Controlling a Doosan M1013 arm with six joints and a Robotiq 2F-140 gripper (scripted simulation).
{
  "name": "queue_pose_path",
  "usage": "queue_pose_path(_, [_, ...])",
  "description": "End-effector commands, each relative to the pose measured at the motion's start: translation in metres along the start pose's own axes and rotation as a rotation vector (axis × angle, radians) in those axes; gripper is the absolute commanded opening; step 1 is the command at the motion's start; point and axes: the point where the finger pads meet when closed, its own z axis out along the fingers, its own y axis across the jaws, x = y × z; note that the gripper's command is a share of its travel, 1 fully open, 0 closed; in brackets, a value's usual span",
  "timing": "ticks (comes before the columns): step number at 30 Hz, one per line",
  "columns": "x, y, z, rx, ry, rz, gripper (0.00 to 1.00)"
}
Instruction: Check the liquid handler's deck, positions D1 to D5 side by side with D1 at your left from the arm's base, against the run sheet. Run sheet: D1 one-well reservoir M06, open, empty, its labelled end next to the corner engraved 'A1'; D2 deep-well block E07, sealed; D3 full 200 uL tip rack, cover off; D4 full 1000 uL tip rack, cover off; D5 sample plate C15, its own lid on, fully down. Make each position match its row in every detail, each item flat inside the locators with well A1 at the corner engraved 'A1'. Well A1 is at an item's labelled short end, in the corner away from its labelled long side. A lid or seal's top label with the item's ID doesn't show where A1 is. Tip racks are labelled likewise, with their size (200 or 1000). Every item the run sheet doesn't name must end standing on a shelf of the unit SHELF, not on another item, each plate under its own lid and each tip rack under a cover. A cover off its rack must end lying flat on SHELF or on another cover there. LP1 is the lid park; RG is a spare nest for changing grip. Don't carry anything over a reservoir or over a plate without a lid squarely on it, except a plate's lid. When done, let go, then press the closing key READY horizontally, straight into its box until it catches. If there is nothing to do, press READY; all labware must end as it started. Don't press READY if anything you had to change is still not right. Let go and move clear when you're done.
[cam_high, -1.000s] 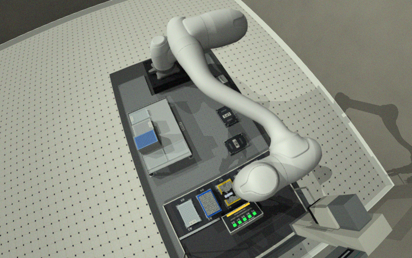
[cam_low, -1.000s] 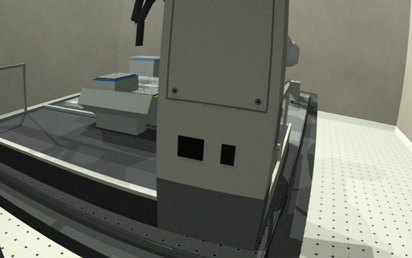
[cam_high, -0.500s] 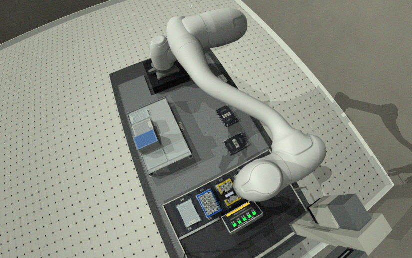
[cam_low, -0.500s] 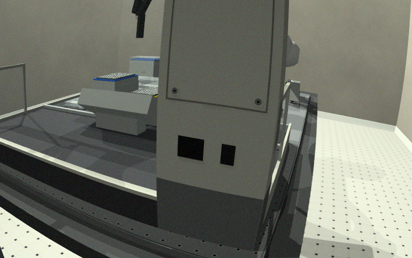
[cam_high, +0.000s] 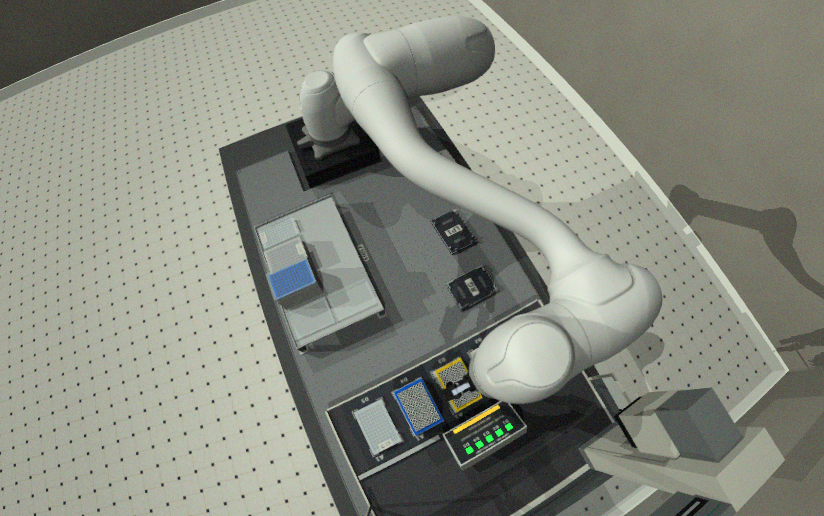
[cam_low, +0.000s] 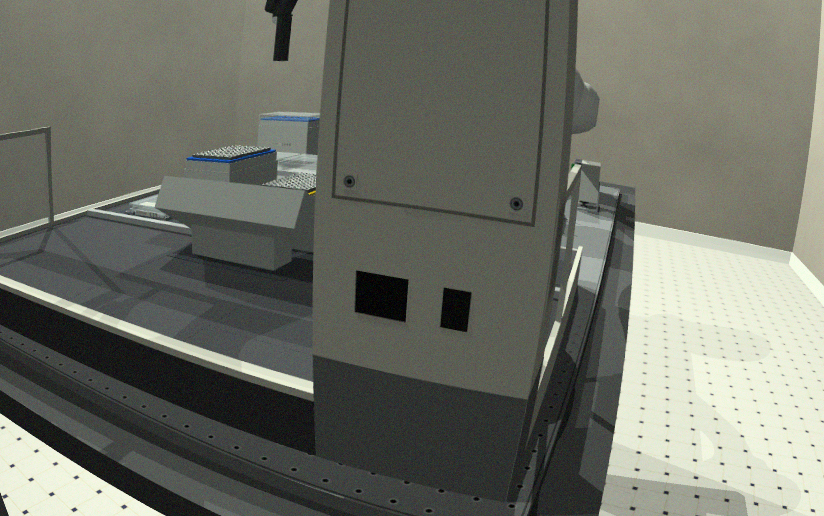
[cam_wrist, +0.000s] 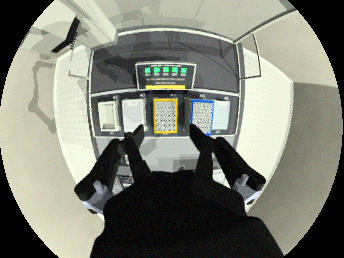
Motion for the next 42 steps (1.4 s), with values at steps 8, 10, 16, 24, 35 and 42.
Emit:
queue_pose_path(8, [0.000, 0.000, -0.014, 0.000, 0.002, 0.000, 0.66])
queue_pose_path(10, [0.000, 0.000, -0.016, 0.000, 0.002, 0.000, 0.66])
queue_pose_path(16, [-0.030, -0.001, -0.016, 0.000, 0.002, -0.120, 0.10])
queue_pose_path(24, [-0.060, -0.002, -0.015, 0.000, 0.002, -0.240, 0.10])
queue_pose_path(35, [-0.082, -0.002, -0.014, 0.000, 0.002, -0.460, 0.10])
queue_pose_path(42, [-0.082, -0.002, -0.014, 0.000, 0.002, -0.560, 0.10])
